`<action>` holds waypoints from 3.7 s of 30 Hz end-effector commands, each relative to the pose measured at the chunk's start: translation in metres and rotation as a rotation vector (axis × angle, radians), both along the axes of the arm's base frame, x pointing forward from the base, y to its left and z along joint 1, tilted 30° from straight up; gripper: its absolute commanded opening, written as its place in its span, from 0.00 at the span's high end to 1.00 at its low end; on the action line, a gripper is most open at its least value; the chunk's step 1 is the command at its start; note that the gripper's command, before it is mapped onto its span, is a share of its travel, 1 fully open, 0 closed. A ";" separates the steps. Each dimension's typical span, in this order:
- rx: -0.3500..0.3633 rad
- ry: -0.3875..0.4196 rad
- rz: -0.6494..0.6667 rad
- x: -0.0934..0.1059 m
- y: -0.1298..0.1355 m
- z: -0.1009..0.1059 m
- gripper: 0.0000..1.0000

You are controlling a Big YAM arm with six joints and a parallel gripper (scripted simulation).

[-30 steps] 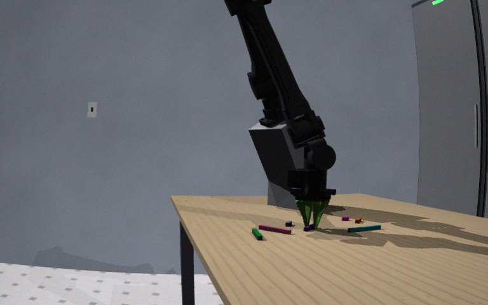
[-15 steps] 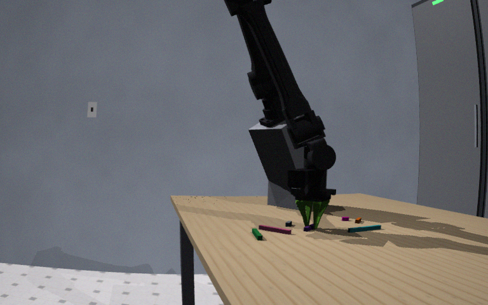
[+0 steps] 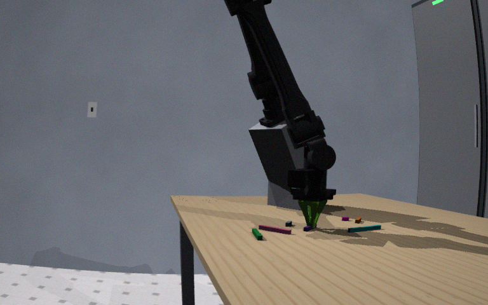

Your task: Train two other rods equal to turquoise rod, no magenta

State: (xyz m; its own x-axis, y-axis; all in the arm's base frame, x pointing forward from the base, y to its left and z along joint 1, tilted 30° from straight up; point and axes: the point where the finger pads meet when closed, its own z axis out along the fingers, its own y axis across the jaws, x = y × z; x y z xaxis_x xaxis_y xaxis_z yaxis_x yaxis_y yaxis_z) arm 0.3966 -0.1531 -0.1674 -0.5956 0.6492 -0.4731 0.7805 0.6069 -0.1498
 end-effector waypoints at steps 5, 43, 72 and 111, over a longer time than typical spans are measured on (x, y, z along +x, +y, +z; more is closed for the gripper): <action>0.000 0.001 0.003 0.000 -0.002 -0.002 0.97; -0.002 -0.021 0.010 -0.013 0.051 0.094 0.97; -0.006 -0.010 0.038 0.006 0.164 0.039 0.97; -0.011 0.023 0.058 0.011 0.123 -0.048 0.97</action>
